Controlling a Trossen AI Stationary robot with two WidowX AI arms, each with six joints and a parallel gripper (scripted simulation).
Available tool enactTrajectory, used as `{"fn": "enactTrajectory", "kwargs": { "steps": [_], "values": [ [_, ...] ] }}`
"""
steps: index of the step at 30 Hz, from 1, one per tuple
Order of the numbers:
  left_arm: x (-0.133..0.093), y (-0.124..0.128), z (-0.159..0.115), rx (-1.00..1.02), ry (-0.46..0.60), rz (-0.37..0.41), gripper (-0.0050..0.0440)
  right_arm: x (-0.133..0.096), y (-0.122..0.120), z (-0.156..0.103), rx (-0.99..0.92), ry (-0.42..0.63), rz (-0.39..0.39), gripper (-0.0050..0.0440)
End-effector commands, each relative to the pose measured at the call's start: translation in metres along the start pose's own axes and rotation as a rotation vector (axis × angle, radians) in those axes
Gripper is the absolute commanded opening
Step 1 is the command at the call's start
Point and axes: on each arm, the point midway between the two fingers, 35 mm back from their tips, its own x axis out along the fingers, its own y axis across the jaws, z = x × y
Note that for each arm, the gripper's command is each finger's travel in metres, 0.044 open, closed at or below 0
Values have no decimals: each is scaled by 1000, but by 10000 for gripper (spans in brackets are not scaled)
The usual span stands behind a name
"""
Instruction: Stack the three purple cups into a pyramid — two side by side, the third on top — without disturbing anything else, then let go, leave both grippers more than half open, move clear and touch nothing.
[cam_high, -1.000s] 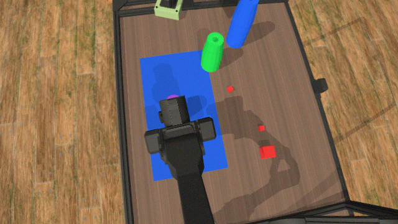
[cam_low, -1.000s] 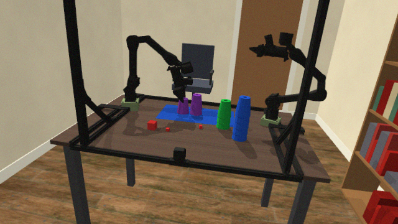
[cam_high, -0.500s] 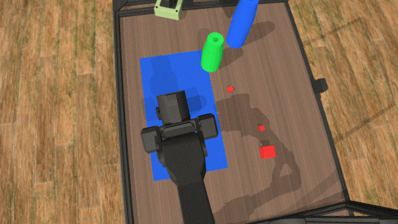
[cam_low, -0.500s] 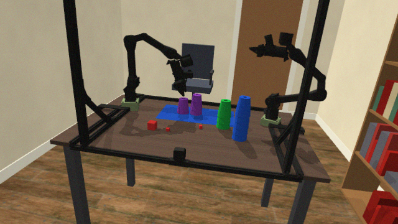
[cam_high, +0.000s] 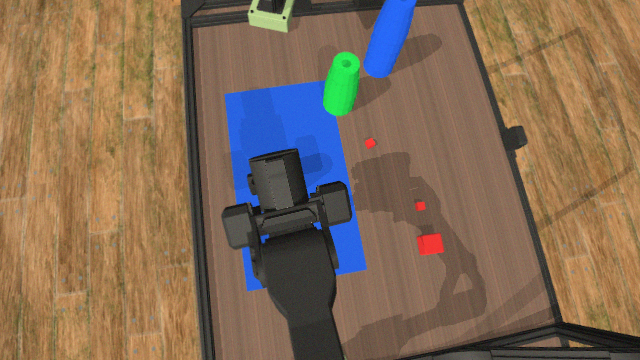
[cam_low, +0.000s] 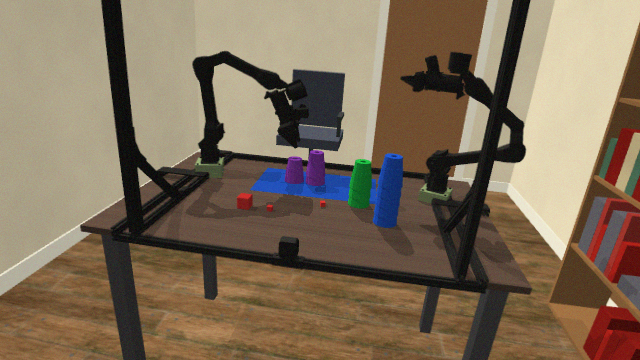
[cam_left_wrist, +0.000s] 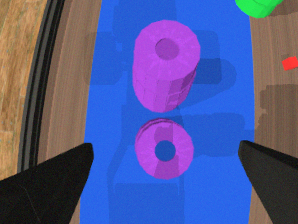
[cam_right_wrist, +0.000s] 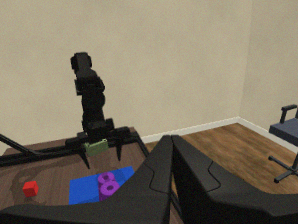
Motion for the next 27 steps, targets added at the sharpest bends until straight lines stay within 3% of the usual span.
{"fn": "enactTrajectory", "kwargs": {
  "steps": [1, 4, 6, 13, 21, 23, 27],
  "values": [
    [-45, 7, 14, -11, -164, 27, 440, 0, 0, 1, 3, -2, -2, 0],
    [-82, 12, 19, -21, -294, 47, 440, 0, 0, 1, 3, -2, -2, 0],
    [-82, 12, 19, -21, -294, 47, 440, 0, 0, 1, 3, -2, -2, 0],
    [-170, 22, 12, -51, -596, 98, 440, 0, 0, 1, 3, -2, -2, 0],
    [-263, 30, -25, -94, -941, 156, 440, 0, 0, 1, 3, -2, -2, 0],
    [-263, 30, -25, -94, -941, 156, 440, 0, 0, 1, 3, -2, -2, 0],
    [-302, 32, -52, -118, -1105, 184, 440, 0, 0, 1, 3, -2, -2, 0]
  ]
}}
